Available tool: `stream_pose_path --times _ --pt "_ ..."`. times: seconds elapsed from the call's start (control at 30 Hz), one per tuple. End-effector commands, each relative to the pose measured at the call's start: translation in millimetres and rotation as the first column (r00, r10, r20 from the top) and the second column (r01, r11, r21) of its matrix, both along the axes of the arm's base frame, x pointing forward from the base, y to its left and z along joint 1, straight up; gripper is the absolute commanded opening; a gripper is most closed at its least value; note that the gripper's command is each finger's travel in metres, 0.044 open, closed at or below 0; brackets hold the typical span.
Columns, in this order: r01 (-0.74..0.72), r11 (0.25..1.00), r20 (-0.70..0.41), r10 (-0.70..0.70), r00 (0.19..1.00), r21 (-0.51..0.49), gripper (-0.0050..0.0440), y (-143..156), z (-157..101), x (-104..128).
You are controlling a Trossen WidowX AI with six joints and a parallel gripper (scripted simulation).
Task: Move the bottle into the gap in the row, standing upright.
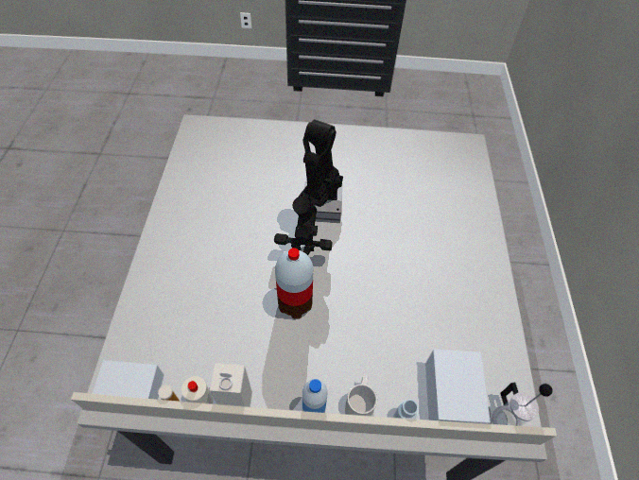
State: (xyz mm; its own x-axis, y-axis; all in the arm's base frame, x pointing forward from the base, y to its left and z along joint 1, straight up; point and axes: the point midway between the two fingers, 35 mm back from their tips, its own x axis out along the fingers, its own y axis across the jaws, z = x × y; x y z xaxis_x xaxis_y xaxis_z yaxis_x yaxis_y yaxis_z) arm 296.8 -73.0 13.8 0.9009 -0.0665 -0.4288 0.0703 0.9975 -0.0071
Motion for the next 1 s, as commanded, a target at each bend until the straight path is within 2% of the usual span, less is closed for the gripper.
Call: stream_pose_path --times 0.0,0.33,0.6,0.97 --pt "0.004 1.0 0.013 -0.004 1.0 -0.002 -0.005 -1 -2 5" --pt "0.004 1.0 0.013 -0.004 1.0 -0.002 -0.005 1 -18 10" --pt "0.003 1.0 0.014 -0.003 1.0 -0.005 -0.005 -10 -20 19" --pt "0.009 1.0 0.022 -0.008 1.0 -0.004 -0.005 -7 -17 23"
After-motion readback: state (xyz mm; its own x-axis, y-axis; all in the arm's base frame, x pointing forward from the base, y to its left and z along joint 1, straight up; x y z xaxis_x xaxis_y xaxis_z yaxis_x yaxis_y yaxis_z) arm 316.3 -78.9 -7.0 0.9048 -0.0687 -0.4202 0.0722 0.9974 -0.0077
